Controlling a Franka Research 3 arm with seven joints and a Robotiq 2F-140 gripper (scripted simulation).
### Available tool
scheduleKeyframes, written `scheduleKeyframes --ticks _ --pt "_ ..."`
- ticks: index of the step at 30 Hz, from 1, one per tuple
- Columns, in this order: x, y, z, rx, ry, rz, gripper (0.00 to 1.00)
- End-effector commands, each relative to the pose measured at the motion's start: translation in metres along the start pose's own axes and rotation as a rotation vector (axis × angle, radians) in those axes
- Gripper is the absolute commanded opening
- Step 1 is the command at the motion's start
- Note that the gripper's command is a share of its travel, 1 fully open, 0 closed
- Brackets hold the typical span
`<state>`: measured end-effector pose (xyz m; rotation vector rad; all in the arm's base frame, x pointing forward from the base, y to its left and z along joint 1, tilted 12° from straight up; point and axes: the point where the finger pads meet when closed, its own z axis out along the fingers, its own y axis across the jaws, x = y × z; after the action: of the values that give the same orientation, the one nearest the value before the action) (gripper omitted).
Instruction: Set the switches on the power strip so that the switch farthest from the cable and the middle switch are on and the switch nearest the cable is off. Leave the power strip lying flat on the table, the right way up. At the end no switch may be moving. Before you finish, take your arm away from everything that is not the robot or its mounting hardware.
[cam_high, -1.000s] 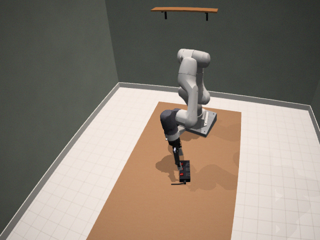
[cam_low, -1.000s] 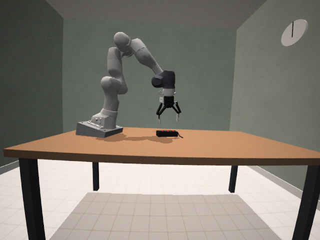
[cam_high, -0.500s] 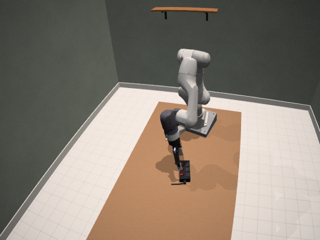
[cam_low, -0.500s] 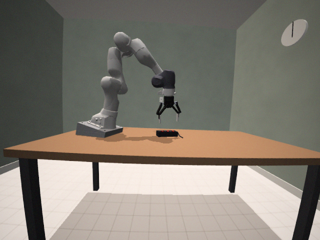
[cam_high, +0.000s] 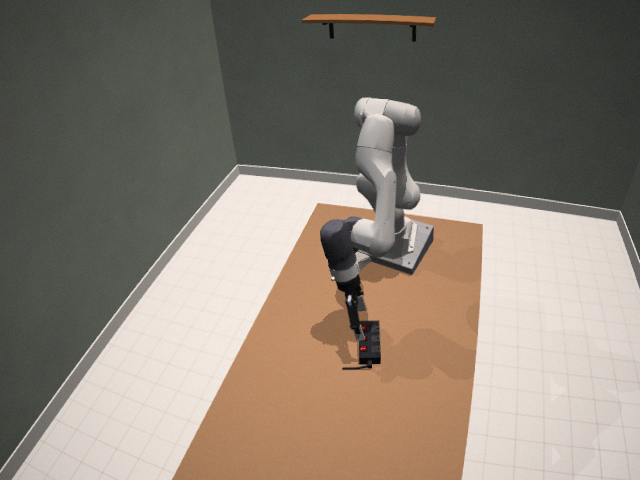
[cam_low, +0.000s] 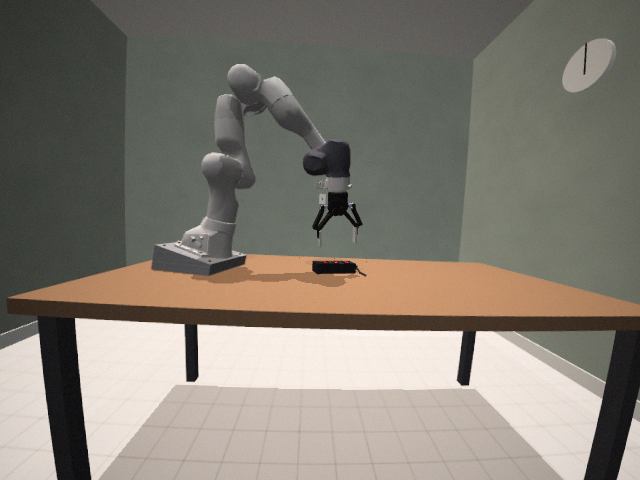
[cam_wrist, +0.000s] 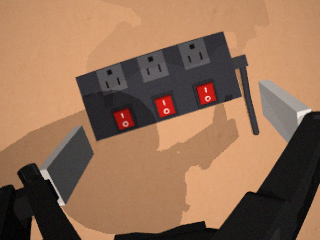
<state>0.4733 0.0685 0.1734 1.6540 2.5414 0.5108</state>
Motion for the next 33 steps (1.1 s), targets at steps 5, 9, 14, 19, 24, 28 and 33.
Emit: scheduleKeyframes --ticks 5,9,14,19,24,28,33 --pt "-0.001 0.000 0.000 -0.001 -0.004 0.003 1.00" --pt "-0.001 0.000 0.000 -0.001 -0.004 0.003 1.00" --pt "-0.001 0.000 0.000 -0.001 -0.004 0.003 1.00" --pt "-0.001 0.000 0.000 -0.001 -0.004 0.003 1.00" --pt "-0.001 0.000 0.000 -0.001 -0.004 0.003 1.00" --pt "0.000 0.000 0.000 0.001 -0.001 -0.007 1.00" --pt "0.009 0.006 -0.014 0.052 -0.036 -0.367 1.00"
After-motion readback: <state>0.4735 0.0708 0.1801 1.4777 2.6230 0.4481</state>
